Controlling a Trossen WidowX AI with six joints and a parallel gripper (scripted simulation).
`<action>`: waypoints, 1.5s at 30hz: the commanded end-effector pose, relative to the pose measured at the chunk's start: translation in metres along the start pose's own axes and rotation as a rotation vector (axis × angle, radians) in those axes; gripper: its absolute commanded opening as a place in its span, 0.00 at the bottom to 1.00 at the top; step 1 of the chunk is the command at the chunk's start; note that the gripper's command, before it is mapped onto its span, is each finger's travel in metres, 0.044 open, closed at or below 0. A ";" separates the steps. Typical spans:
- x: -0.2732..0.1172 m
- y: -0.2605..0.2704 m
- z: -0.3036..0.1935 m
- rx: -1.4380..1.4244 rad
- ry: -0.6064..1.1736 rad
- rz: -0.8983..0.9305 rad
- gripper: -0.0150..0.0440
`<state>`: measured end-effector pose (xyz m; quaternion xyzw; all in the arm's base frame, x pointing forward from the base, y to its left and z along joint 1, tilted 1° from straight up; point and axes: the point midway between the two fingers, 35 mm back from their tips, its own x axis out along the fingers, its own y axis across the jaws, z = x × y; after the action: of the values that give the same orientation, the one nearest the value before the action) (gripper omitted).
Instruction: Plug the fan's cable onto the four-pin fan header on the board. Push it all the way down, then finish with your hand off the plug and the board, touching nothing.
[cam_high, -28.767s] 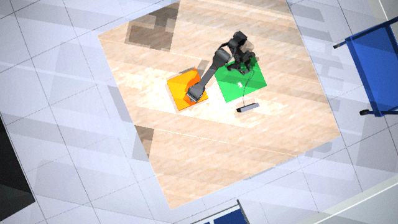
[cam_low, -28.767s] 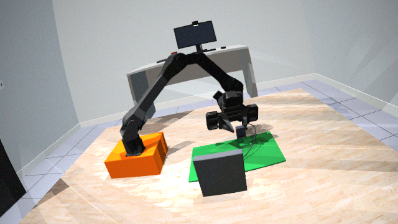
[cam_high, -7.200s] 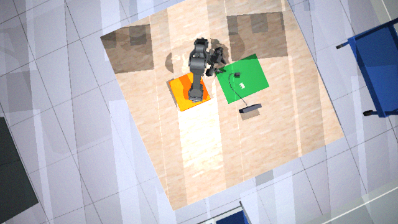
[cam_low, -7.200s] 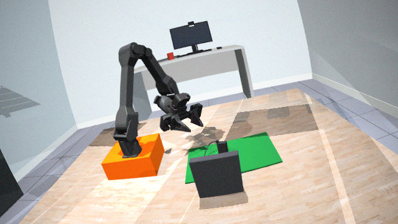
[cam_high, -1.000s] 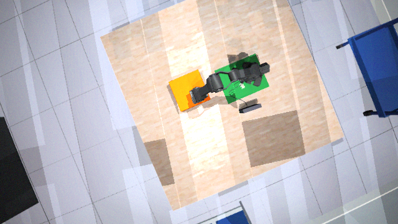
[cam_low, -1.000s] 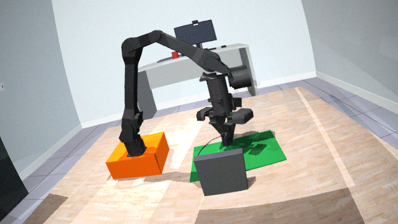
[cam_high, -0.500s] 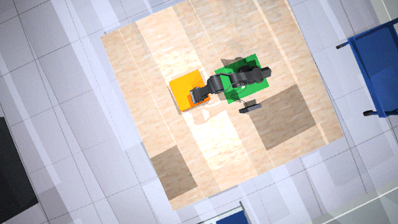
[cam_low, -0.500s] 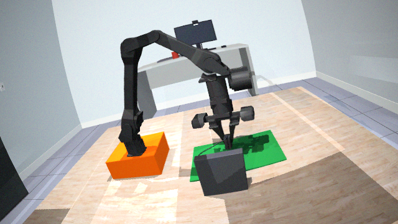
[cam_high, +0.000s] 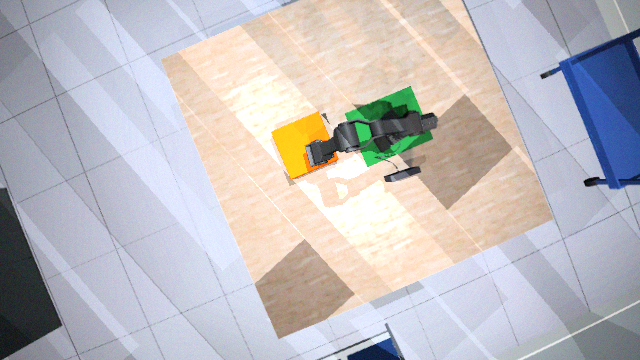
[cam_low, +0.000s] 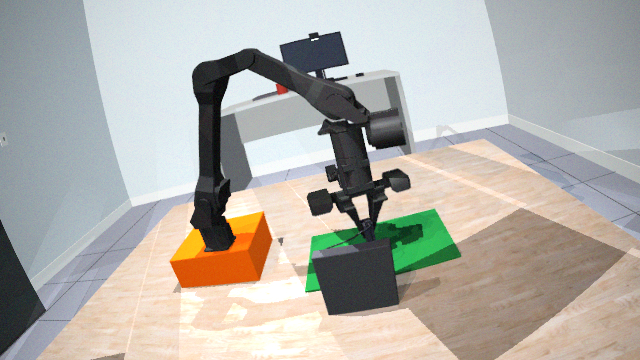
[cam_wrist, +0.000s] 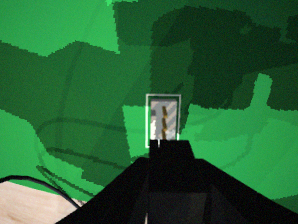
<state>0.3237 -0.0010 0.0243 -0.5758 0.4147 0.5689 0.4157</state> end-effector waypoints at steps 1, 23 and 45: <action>0.000 0.000 -0.001 -0.022 0.001 -0.001 0.25; 0.011 0.001 0.007 -0.025 0.000 0.000 0.25; 0.020 0.000 0.007 -0.016 0.000 -0.001 0.25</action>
<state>0.3209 0.0056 0.0036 -0.5796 0.4089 0.5740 0.4091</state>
